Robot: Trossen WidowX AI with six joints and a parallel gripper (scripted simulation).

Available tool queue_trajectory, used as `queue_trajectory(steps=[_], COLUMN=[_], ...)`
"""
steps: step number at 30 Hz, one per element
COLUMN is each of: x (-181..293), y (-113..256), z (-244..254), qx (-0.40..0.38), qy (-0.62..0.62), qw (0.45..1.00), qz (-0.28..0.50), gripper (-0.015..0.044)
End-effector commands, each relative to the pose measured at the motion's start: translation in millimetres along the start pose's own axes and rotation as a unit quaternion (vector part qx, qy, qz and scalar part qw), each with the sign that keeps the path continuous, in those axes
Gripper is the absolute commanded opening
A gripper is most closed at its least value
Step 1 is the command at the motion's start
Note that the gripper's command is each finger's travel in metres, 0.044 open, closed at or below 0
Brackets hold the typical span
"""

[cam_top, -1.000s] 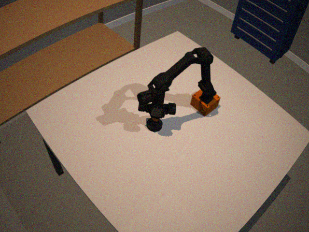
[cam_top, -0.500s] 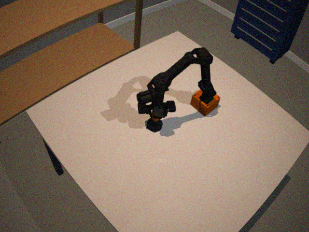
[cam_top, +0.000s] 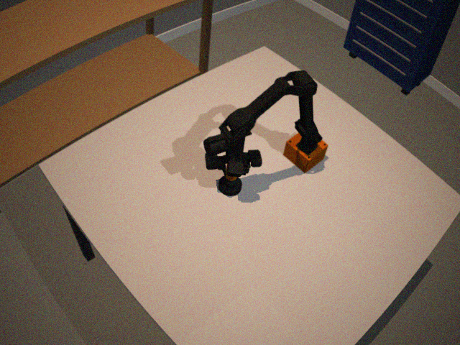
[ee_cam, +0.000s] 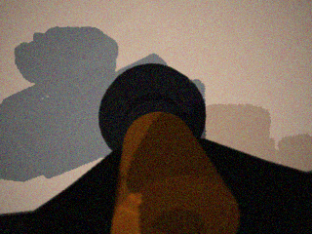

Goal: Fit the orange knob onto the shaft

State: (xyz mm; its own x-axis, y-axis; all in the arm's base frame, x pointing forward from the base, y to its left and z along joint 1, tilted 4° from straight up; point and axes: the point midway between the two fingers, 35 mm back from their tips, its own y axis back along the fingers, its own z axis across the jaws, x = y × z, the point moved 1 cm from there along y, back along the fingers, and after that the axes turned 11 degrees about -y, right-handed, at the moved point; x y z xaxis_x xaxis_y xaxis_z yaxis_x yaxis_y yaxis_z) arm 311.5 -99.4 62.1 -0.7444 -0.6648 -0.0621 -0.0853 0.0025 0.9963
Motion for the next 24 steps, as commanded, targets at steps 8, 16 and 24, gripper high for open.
queue_trajectory(steps=[8, 16, 24], x=[0.4, 0.1, -0.6], y=[-1.4, -0.6, 3.8], z=[1.6, 1.0, -0.2], qx=[0.001, 0.001, 0.001], qy=[0.003, 0.003, 0.03], qw=[1.0, 1.0, 1.0], qz=[-0.003, -0.003, -0.003], gripper=[0.0, 0.0, 0.0])
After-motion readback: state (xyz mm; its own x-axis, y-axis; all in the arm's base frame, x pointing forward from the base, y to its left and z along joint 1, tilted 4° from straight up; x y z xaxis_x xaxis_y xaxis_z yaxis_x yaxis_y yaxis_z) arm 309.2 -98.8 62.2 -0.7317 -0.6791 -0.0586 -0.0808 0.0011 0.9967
